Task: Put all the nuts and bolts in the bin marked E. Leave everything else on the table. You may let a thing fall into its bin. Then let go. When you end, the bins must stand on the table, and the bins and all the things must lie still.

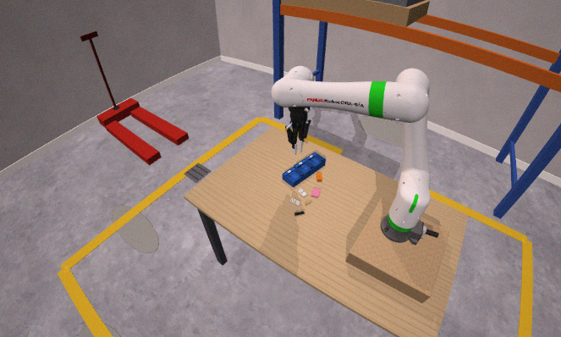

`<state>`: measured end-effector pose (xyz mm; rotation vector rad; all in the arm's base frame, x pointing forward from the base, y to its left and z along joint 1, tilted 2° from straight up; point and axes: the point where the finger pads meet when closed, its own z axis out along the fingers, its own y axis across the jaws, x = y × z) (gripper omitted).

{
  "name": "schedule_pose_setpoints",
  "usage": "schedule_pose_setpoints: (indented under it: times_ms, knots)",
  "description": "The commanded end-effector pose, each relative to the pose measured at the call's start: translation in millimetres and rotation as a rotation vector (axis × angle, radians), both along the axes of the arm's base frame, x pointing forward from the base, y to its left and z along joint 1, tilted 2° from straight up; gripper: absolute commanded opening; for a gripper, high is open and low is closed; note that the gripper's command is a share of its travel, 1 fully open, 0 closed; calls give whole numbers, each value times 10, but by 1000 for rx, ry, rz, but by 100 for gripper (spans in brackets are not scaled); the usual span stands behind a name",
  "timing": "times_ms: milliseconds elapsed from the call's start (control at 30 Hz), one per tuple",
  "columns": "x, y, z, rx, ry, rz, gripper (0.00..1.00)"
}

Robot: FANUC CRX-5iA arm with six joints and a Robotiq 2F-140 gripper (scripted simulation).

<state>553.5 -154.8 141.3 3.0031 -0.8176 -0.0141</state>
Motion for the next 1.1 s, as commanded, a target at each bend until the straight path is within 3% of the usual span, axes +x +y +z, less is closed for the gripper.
schedule_pose_setpoints:
  times_ms: [0, 167, 233, 267, 733, 800, 833, 1067]
  knots:
    - [-173, 172, -156, 3, 3, 157, 18]
    - [-423, 419, -380, 5, 11, 302, 18]
    - [-423, 419, -380, 5, 11, 302, 18]
    - [-473, 468, -425, 7, 15, 387, 18]
    - [-1172, 1160, -1052, 18, 39, 803, 18]
    - [-1172, 1160, -1052, 18, 39, 803, 18]
    - [-1222, 1209, -1097, 20, 42, 892, 18]
    - [-1251, 1240, -1122, 20, 48, 1097, 18]
